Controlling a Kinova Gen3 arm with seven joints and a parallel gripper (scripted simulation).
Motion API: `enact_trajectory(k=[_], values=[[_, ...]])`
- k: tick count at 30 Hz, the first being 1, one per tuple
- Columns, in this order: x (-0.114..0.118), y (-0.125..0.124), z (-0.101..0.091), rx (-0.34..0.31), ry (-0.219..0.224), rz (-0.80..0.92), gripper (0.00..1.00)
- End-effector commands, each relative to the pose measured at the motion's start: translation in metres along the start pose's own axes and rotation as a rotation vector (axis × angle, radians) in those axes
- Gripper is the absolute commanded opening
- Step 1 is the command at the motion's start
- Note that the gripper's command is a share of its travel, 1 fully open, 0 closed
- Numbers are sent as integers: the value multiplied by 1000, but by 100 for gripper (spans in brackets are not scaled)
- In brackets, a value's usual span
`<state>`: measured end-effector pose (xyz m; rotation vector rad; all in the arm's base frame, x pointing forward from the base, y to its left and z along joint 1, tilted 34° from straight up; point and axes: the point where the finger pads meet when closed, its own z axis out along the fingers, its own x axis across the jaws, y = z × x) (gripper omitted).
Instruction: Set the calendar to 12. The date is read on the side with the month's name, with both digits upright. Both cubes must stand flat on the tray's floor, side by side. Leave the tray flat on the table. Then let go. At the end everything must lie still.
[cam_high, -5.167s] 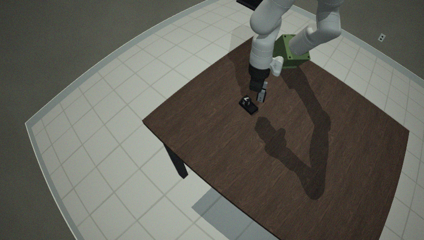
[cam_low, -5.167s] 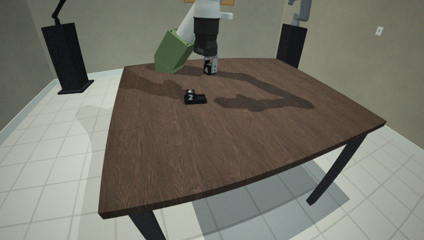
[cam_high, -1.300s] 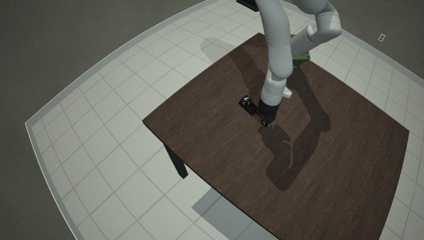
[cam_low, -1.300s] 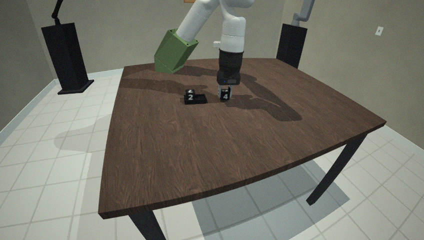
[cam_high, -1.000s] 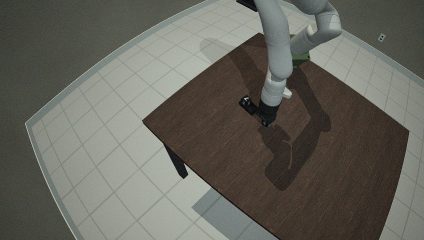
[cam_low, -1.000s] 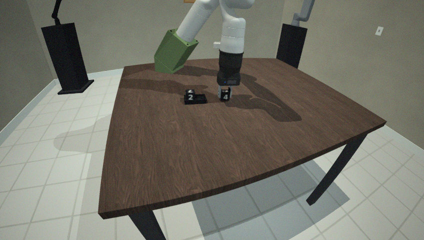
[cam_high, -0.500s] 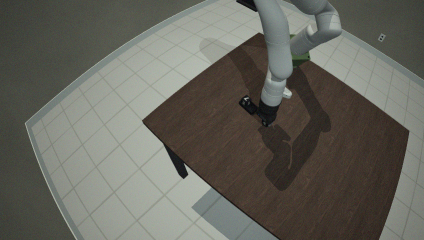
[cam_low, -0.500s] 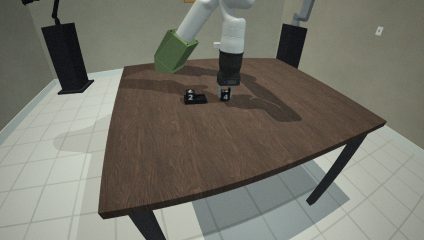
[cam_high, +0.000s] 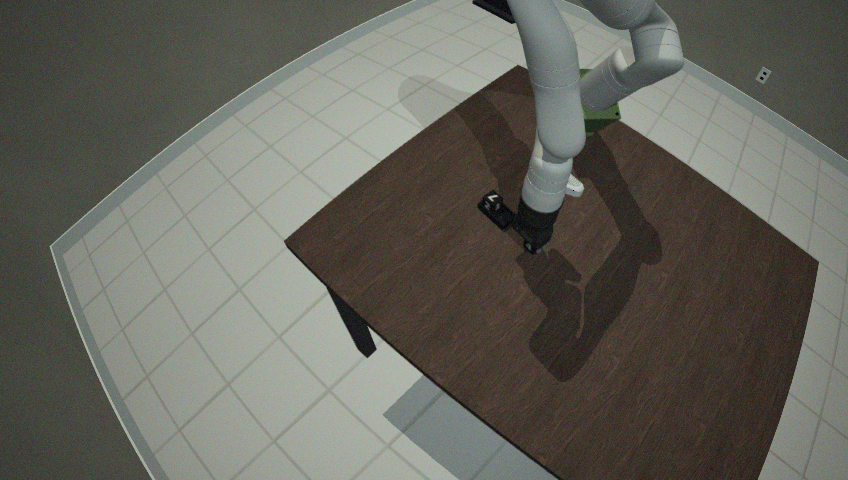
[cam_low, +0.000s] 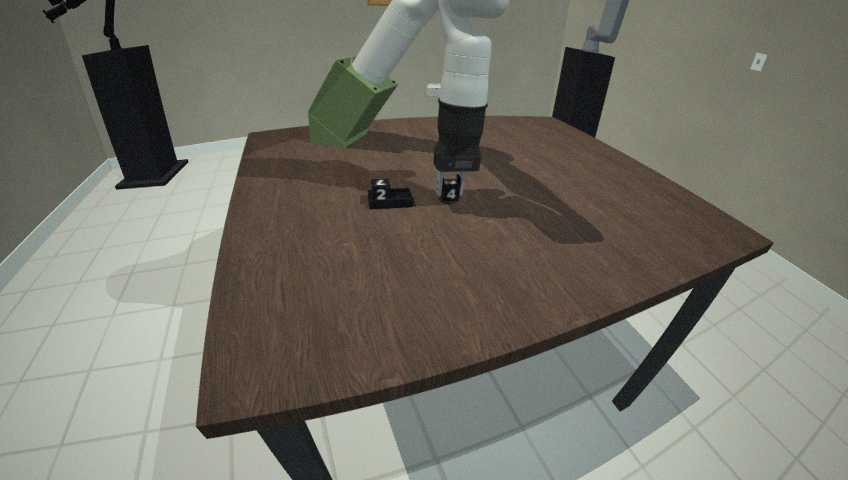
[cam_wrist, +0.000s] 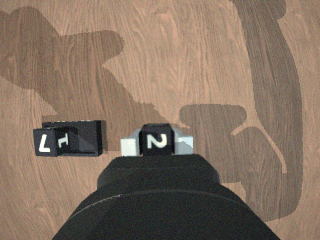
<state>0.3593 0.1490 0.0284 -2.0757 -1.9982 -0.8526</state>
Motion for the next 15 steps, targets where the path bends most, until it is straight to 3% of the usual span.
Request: enact_trajectory(k=[1, 15], values=[[0, 0, 0, -1, 0, 0, 60], [0, 0, 2, -1, 0, 0, 60]])
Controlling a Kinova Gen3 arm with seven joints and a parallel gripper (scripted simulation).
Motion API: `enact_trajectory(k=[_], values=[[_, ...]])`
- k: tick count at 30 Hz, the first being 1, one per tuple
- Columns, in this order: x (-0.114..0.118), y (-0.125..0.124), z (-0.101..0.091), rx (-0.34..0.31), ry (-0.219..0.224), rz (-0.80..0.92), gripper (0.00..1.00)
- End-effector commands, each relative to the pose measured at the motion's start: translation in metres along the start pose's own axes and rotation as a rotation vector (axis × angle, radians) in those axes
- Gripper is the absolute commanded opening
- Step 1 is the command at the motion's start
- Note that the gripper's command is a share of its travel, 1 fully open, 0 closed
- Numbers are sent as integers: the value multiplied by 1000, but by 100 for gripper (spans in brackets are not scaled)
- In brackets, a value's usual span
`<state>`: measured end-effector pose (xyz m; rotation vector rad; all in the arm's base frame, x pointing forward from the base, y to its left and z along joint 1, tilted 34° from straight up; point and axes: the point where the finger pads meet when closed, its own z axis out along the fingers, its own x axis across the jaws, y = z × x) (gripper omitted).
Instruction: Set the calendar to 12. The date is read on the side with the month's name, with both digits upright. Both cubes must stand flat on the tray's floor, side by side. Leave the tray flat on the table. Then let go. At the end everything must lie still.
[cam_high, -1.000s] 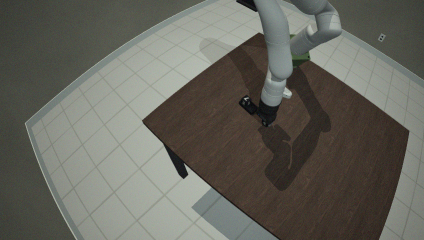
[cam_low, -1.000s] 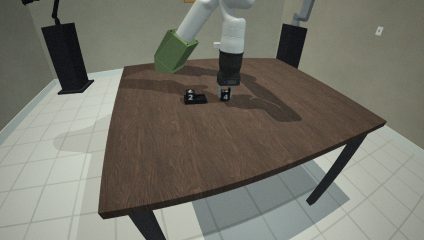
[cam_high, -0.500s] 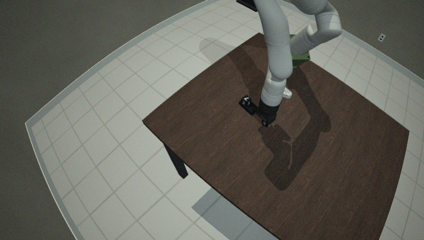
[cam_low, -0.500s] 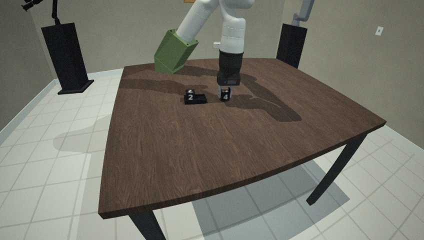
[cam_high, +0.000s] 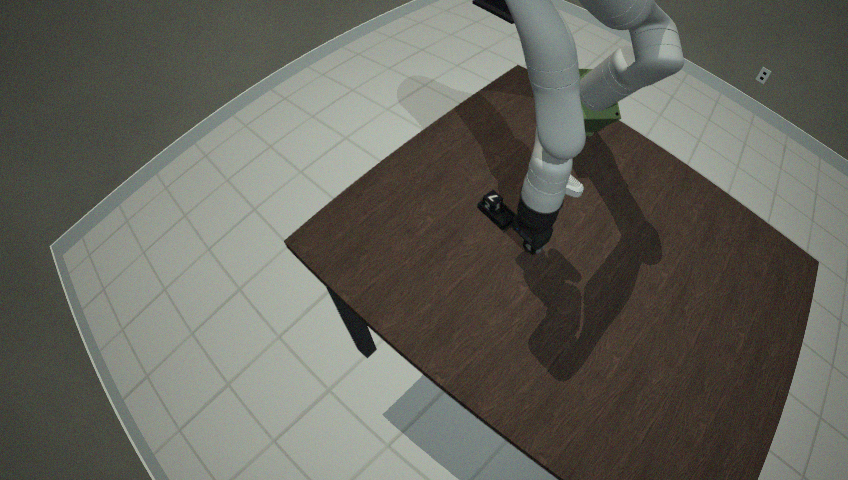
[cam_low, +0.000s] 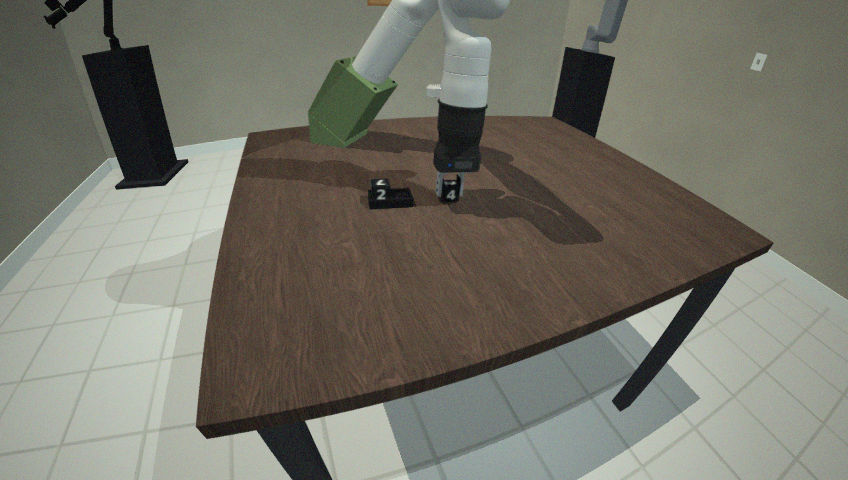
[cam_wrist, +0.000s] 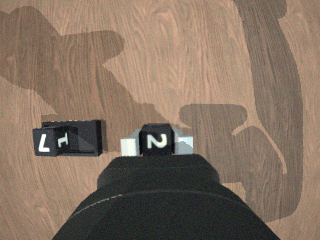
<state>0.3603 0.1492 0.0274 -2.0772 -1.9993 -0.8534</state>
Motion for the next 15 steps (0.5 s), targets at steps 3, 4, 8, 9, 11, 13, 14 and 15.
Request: enact_trajectory(k=[3, 4, 8, 9, 11, 13, 14, 15], values=[[0, 0, 1, 1, 1, 0, 60], [0, 0, 2, 1, 1, 0, 60], [0, 0, 2, 1, 1, 0, 60], [0, 0, 2, 1, 1, 0, 60], [0, 0, 3, 1, 1, 0, 60], [0, 0, 3, 1, 1, 0, 60], [0, 0, 3, 1, 1, 0, 60], [0, 0, 3, 1, 1, 0, 60]])
